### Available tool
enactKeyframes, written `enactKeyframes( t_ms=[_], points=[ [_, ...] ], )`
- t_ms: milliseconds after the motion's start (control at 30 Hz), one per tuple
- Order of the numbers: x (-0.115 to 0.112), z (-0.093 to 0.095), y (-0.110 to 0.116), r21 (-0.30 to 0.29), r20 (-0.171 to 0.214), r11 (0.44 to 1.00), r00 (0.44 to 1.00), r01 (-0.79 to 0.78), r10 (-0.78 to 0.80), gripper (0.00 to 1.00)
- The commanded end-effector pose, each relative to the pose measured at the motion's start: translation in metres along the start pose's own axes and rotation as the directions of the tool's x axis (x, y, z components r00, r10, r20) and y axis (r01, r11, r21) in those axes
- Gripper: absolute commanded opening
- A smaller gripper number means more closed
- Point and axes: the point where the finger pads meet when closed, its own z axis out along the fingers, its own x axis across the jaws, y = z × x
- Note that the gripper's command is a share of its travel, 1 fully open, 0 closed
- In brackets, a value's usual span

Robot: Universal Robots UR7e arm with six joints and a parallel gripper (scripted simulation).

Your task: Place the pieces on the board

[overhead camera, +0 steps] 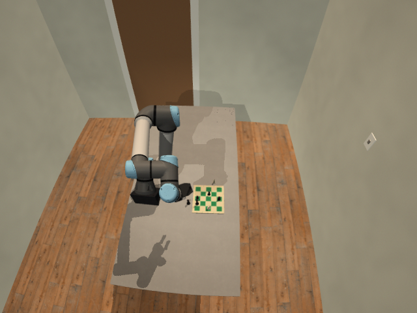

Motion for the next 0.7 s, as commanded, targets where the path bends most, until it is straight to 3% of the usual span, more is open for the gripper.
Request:
enactKeyframes(
  t_ms=[0, 167, 333, 400, 667],
  points=[
    [0.025, 0.009, -0.014, 0.031, 0.08, 0.987, 0.984, 0.159, -0.161, 1.0],
    [0.047, 0.02, -0.025, 0.076, 0.13, 0.958, 0.949, 0.278, -0.286, 1.0],
    [0.076, 0.038, -0.037, 0.153, 0.178, 0.897, 0.881, 0.416, -0.439, 1.0],
    [0.076, 0.038, -0.037, 0.153, 0.178, 0.897, 0.881, 0.416, -0.439, 1.0],
    [0.119, 0.073, -0.051, 0.283, 0.205, 0.772, 0.751, 0.569, -0.628, 1.0]
  ],
)
